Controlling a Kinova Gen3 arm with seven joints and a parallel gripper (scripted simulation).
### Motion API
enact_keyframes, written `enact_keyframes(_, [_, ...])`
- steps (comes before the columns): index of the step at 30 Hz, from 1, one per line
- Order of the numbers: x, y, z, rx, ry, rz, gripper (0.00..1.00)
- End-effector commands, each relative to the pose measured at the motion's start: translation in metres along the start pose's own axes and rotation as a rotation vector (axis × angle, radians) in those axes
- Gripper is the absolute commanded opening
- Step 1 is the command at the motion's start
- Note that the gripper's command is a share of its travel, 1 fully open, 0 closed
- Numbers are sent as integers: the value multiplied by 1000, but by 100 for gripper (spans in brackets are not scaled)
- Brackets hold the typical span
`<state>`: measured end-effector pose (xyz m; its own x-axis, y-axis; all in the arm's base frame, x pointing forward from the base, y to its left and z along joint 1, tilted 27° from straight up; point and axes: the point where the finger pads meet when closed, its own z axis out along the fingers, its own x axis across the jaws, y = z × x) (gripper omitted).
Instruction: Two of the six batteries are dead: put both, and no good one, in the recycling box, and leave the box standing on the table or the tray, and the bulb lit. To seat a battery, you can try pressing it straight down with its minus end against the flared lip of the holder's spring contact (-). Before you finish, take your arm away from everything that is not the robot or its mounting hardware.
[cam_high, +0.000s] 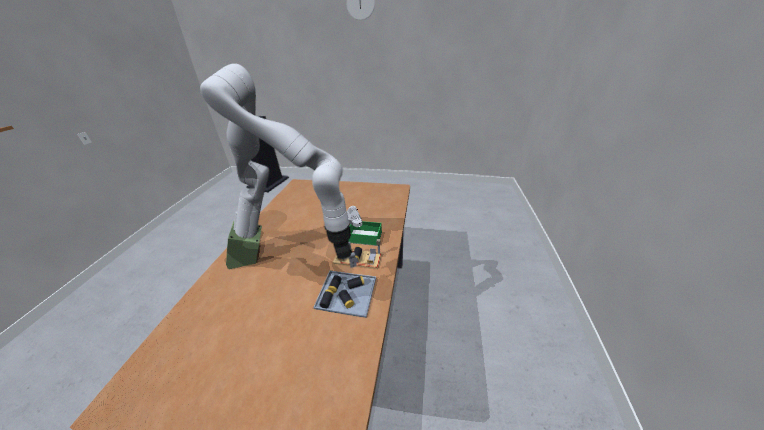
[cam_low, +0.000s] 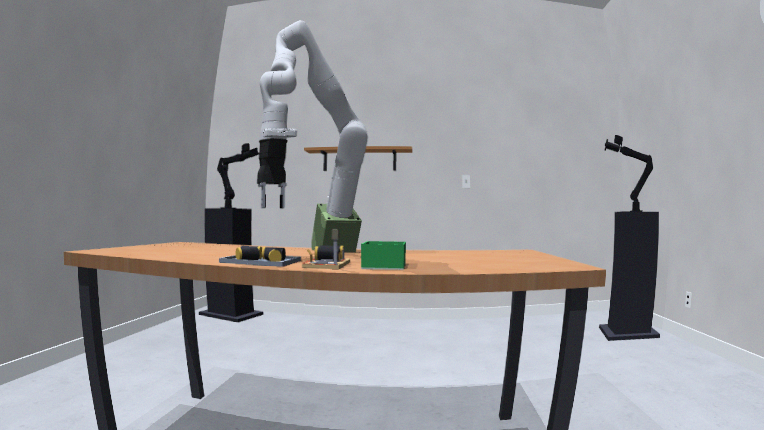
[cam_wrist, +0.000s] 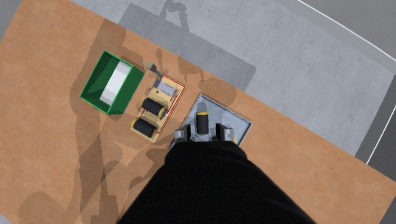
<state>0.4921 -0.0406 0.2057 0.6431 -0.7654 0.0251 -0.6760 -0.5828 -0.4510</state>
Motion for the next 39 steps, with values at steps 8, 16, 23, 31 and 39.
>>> enact_keyframes(8, [0, 0, 27, 0, 1, 0, 90])
enact_keyframes(16, [0, 0, 81, 0, 1, 0, 90])
enact_keyframes(23, [0, 0, 86, 0, 1, 0, 90])
enact_keyframes(31, [0, 0, 86, 0, 1, 0, 90])
enact_keyframes(39, [0, 0, 86, 0, 1, 0, 90])
